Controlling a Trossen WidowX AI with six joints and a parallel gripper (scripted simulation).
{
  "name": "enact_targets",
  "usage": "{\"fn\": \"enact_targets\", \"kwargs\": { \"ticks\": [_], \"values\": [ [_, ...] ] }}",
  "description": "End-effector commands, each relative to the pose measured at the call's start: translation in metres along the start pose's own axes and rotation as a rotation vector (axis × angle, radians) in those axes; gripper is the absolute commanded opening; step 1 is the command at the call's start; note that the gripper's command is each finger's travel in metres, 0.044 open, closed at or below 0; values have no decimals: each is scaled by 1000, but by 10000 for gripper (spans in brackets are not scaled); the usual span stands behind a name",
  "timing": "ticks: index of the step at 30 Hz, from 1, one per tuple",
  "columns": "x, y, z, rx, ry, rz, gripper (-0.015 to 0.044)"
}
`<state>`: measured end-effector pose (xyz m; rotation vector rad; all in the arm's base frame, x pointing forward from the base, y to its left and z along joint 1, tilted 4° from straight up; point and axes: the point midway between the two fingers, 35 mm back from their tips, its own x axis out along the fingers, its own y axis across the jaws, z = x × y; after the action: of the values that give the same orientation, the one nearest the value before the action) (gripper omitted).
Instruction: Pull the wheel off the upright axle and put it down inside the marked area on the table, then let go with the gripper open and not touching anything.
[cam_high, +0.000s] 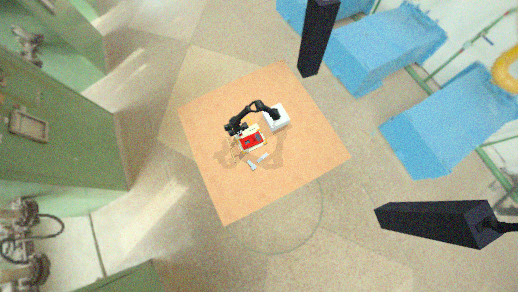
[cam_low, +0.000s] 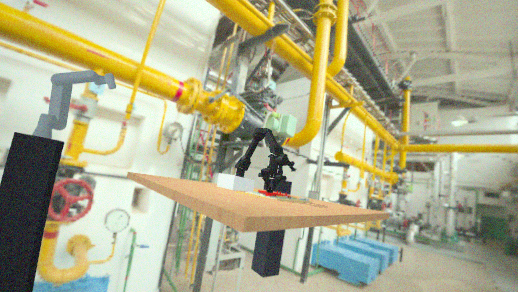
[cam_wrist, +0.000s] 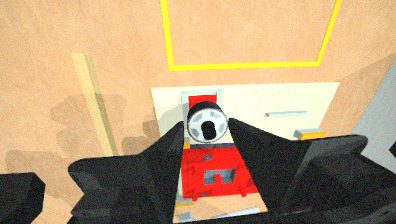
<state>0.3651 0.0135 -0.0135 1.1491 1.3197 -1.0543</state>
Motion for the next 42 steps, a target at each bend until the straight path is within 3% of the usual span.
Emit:
{"fn": "enact_targets", "kwargs": {
  "ticks": [1, 6, 12, 42],
  "values": [
    [0, -1, 0, 0, 0, -3, 195],
    [0, -1, 0, 0, 0, -3, 161],
    [-1, -1, 0, 0, 0, -3, 4],
    [-11, 0, 0, 1, 0, -2, 0]
  ]
}}
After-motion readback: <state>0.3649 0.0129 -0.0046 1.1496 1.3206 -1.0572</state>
